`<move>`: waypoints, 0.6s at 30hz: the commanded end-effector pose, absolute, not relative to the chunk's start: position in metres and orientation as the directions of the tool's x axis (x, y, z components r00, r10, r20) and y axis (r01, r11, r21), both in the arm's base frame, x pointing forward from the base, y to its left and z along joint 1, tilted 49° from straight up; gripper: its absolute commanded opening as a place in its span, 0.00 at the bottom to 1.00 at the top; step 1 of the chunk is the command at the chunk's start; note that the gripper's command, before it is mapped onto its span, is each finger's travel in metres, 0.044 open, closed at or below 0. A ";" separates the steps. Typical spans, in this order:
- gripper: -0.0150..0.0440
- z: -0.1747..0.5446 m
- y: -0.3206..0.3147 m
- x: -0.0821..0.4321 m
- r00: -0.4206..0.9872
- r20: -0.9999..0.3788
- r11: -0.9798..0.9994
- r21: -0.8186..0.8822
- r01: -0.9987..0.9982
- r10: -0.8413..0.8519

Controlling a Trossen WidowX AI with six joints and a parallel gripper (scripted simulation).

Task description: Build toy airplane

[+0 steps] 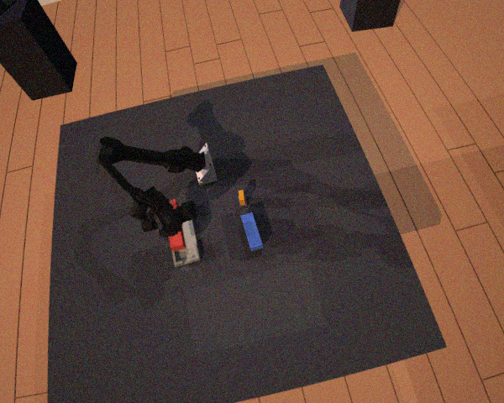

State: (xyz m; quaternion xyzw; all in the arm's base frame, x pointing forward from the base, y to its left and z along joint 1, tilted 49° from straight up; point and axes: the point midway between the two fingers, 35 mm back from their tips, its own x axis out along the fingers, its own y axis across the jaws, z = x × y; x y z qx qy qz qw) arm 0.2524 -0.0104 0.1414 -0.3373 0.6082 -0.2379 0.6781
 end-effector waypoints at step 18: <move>0.58 0.143 -0.017 0.250 0.150 -0.656 0.649 -0.754 -0.097 -0.740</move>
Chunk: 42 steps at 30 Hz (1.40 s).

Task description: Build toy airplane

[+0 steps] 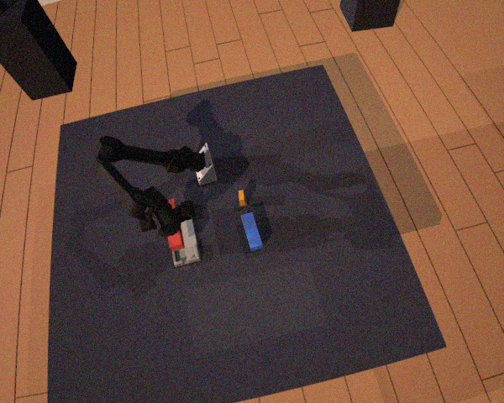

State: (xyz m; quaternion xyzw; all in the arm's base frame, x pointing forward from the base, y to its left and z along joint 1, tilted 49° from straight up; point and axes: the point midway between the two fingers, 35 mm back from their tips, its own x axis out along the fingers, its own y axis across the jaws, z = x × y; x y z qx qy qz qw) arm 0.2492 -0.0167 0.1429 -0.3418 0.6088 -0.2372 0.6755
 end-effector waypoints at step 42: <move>0.48 0.120 -0.046 0.256 0.149 -0.660 0.654 -0.751 -0.091 -0.737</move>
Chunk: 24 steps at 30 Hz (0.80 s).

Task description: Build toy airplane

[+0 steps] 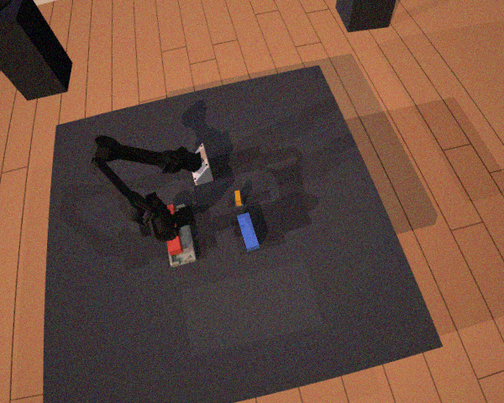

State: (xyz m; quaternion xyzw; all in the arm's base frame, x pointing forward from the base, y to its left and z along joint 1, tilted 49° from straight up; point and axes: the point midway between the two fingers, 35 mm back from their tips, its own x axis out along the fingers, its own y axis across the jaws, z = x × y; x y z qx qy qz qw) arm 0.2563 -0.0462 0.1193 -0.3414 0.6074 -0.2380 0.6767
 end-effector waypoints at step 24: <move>1.00 0.120 -0.046 0.256 0.149 -0.660 0.654 -0.751 -0.091 -0.737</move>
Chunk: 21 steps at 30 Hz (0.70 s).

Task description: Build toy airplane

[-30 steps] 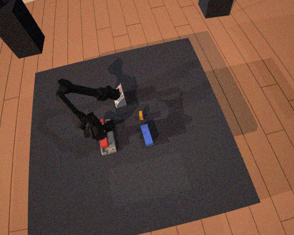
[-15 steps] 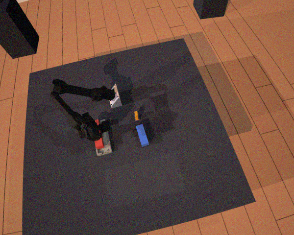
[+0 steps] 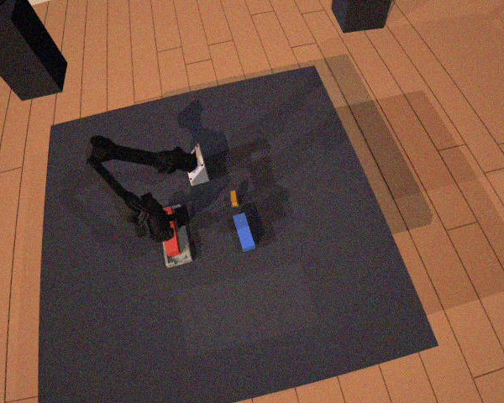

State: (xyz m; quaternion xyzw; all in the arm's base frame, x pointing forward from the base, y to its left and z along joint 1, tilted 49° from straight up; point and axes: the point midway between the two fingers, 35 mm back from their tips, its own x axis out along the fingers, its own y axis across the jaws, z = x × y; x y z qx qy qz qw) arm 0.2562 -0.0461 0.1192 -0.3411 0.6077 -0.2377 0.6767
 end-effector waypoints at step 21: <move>1.00 0.187 0.033 0.241 0.223 -0.676 0.657 -0.736 -0.163 -0.702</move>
